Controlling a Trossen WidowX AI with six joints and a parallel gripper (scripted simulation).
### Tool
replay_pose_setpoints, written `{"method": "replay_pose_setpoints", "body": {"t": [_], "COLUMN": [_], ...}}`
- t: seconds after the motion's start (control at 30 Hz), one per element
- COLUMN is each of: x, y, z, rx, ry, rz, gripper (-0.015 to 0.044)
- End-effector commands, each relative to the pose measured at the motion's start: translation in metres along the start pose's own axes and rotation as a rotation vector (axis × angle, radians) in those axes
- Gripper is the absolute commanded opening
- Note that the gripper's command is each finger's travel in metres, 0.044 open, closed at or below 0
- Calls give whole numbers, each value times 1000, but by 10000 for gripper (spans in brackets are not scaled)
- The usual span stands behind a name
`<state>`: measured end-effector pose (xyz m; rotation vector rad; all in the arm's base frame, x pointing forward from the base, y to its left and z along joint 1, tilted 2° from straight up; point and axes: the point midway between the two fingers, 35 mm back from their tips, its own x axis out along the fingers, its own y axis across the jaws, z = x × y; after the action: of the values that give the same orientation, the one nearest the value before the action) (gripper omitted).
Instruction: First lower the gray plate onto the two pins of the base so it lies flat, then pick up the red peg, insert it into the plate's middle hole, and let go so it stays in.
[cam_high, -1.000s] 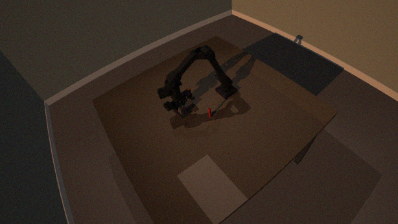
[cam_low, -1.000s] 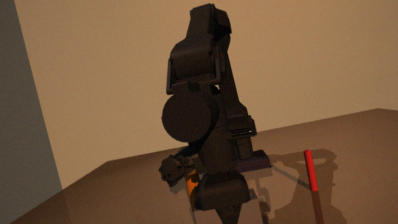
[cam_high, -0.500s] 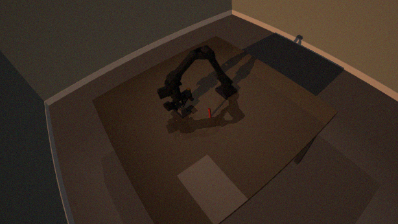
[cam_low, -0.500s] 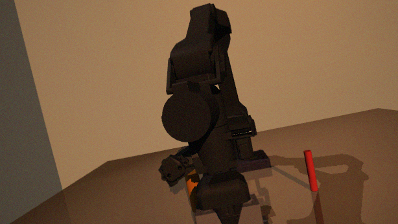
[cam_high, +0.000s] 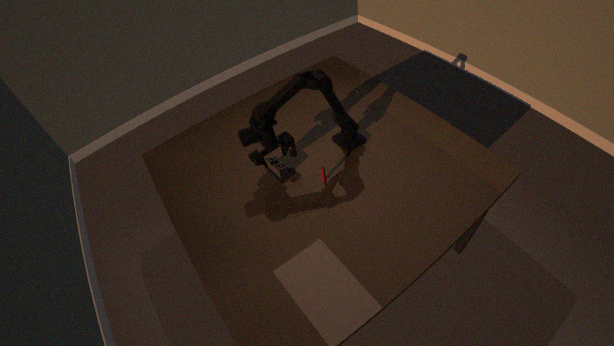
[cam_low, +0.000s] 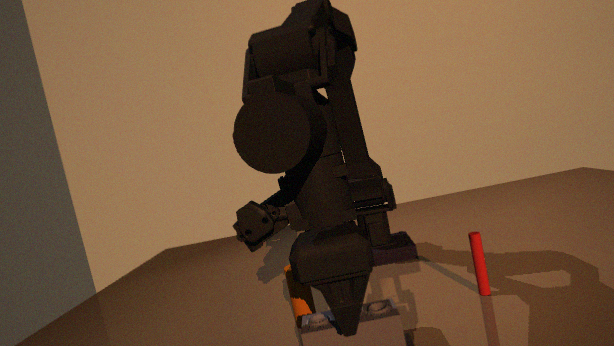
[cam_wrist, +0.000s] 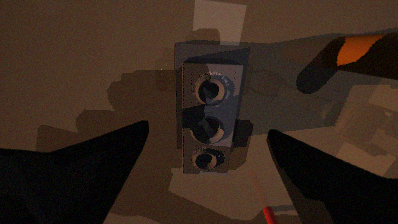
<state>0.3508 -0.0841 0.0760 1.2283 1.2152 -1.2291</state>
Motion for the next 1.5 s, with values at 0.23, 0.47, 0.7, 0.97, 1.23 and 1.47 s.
{"method": "replay_pose_setpoints", "body": {"t": [0.23,0.47,0.7,0.97,1.23,1.47], "x": [-77,-80,-81,-76,-42,-28], "y": [2,-10,-71,-111,-112,-112], "z": [0,-44,-147,-180,-179,-178], "rx": [-9,-87,-311,-421,-421,-421], "ry": [-4,-2,5,9,9,9], "rz": [17,17,14,11,11,10], "gripper": [440,440,440,440,440,440]}}
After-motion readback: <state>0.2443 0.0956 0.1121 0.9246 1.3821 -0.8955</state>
